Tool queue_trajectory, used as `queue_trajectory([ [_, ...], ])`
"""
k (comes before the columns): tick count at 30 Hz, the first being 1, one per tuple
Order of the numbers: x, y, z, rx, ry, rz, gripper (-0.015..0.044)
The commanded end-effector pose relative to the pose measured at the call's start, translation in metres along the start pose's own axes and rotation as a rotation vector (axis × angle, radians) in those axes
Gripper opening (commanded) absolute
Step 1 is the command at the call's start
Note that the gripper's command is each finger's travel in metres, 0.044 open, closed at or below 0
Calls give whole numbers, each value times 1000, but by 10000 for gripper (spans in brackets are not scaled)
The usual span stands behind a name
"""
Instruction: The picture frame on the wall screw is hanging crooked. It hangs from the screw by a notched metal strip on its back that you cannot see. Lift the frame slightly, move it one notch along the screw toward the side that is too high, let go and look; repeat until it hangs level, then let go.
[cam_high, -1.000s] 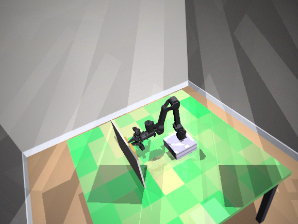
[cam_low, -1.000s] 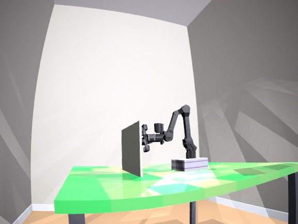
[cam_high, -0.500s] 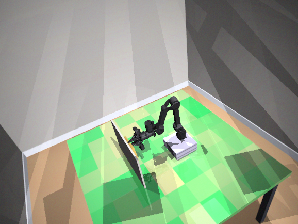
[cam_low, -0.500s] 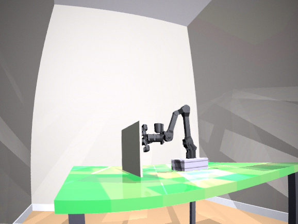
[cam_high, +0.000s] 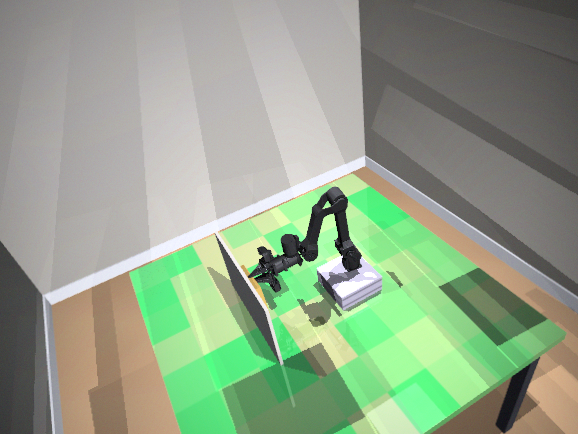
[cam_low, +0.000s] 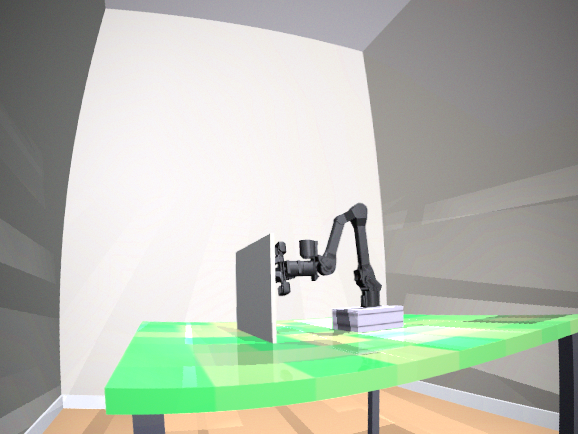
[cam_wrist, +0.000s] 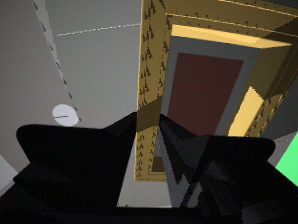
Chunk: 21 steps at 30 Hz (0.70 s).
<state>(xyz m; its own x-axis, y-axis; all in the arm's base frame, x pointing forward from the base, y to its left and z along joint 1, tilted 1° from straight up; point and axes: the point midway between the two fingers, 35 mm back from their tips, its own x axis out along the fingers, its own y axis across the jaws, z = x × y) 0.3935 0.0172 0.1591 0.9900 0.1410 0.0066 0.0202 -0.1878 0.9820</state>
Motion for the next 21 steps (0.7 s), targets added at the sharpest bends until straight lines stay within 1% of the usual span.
queue_trajectory([
  [1,0,1,0,1,-2,12,0],
  [21,0,-4,-1,0,1,2,0],
])
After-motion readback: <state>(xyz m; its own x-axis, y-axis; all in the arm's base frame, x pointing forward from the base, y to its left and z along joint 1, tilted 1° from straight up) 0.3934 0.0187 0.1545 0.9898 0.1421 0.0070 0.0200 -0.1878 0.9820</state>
